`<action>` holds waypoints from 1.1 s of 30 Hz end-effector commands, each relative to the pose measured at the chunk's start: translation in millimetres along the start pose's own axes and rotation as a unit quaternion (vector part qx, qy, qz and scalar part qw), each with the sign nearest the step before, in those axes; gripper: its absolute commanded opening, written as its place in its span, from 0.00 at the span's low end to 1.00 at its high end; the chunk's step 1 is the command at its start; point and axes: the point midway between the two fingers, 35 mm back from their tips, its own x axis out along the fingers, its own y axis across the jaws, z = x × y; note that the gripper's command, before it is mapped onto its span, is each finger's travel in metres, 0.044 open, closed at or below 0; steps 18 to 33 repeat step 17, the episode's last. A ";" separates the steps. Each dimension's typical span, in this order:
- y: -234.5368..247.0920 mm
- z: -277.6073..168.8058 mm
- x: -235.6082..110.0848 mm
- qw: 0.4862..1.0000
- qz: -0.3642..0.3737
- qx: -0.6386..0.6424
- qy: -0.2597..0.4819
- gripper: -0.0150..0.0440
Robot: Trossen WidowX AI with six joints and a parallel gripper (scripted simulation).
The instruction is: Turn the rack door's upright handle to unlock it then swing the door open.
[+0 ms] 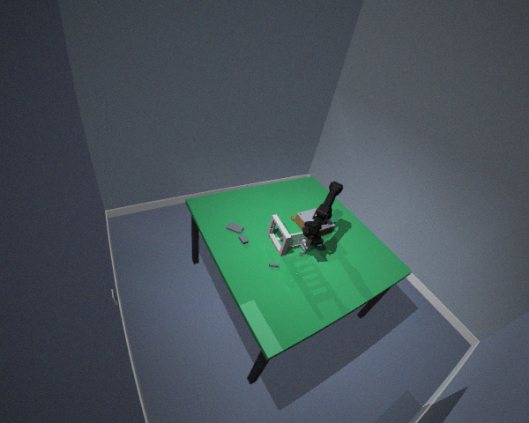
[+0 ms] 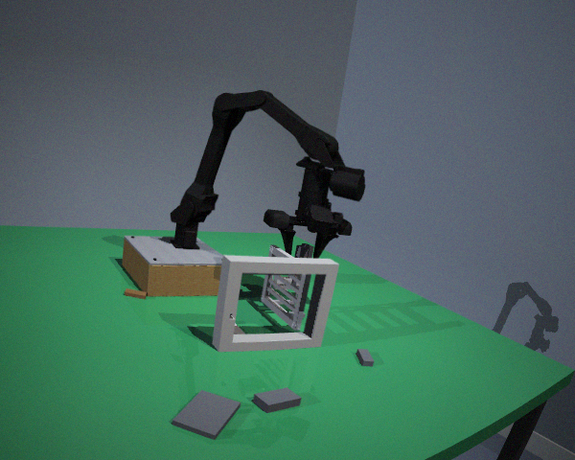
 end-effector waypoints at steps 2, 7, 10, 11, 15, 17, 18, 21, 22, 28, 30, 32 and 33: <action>1.2 1.4 -9.0 1.000 0.001 0.002 -0.002 0.74; 1.5 1.5 -16.5 1.000 0.001 0.002 -0.002 0.74; 1.6 1.5 -21.0 1.000 0.001 0.002 -0.002 0.74; 1.6 1.5 -22.5 1.000 0.001 0.002 -0.002 0.74; 1.7 1.4 -28.5 1.000 0.001 0.002 -0.002 0.74; 1.6 1.3 -31.5 1.000 0.001 0.002 -0.002 0.74; 1.6 1.3 -31.5 1.000 0.001 0.002 -0.002 0.74; 1.6 1.3 -31.5 1.000 0.001 0.002 -0.002 0.74; 1.6 1.3 -31.5 1.000 0.001 0.002 -0.002 0.74; 1.6 1.3 -31.5 1.000 0.001 0.002 -0.002 0.74; 1.6 1.3 -31.5 1.000 0.001 0.002 -0.002 0.74; 1.6 1.3 -31.5 1.000 0.001 0.002 -0.002 0.74; 1.6 1.3 -31.5 1.000 0.001 0.002 -0.002 0.74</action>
